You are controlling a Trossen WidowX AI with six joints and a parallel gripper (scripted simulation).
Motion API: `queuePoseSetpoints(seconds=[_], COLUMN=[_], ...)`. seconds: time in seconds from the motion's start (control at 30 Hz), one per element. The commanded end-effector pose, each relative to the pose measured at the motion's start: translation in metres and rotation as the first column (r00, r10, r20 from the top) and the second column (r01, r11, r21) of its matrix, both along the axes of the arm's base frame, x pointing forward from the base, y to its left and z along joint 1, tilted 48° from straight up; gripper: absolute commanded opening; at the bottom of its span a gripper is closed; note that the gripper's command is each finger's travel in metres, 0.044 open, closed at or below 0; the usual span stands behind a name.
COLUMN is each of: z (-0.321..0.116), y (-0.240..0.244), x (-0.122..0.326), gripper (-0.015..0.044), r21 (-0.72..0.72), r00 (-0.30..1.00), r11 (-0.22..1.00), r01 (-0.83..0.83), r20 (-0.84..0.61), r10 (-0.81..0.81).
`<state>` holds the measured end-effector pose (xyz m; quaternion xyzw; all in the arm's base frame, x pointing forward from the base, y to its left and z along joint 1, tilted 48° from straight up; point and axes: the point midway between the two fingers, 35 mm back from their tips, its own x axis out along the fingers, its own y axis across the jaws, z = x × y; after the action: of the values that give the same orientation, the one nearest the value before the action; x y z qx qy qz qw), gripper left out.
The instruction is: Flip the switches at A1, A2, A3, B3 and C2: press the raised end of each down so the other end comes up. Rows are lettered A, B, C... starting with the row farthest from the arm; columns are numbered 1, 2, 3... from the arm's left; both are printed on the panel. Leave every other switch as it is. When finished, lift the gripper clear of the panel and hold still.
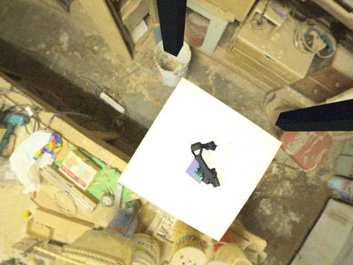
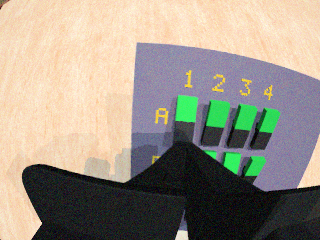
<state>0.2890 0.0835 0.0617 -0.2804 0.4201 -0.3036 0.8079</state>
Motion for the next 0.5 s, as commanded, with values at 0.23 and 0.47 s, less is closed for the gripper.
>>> queuePoseSetpoints(seconds=[0.23,0.47], z=[-0.0071,-0.0083], y=[-0.0125,-0.0144], x=[0.0061,0.0072], gripper=[0.0000,0.0000], r21=[-0.008,-0.008], r00=[1.000,1.000], r11=[1.000,1.000], r01=[0.001,0.001], r20=[-0.001,-0.001], r10=[-0.001,-0.001])
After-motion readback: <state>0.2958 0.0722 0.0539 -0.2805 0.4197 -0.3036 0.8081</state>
